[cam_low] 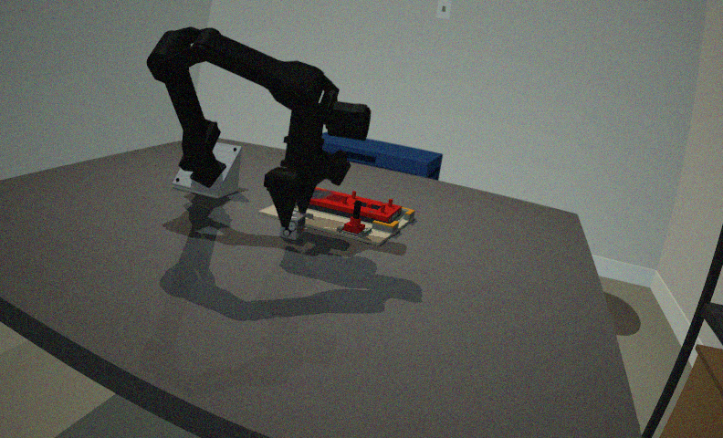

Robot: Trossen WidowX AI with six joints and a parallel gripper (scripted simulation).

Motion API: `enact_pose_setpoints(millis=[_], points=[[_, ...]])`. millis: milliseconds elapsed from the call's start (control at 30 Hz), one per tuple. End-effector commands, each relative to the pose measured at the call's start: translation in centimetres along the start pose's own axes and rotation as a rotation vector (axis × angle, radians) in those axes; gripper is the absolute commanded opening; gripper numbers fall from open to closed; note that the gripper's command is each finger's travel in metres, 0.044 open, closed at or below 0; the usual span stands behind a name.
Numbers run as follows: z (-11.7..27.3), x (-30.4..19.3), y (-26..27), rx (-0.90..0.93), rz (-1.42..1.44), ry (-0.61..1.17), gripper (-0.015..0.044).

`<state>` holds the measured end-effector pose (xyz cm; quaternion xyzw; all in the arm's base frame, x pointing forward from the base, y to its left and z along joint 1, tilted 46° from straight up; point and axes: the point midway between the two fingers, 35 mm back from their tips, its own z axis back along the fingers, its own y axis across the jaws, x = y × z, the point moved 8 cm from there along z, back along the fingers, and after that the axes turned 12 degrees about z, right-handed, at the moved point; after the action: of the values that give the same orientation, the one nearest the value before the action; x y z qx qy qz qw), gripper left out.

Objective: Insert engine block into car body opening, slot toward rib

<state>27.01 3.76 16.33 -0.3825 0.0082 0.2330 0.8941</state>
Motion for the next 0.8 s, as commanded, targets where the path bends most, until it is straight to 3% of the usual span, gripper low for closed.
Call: enact_pose_setpoints(millis=[0, 233, 500, 767], points=[[-0.55, -0.03, -0.02, -0.007, 0.003, 0.0, 0.044], [-1.43, -0.08, -0.04, -0.008, 0.002, 0.001, 0.044], [-1.43, -0.08, -0.04, -0.008, 0.002, 0.001, 0.023], [-1.43, -0.08, -0.04, -0.008, 0.002, 0.001, 0.0157]])
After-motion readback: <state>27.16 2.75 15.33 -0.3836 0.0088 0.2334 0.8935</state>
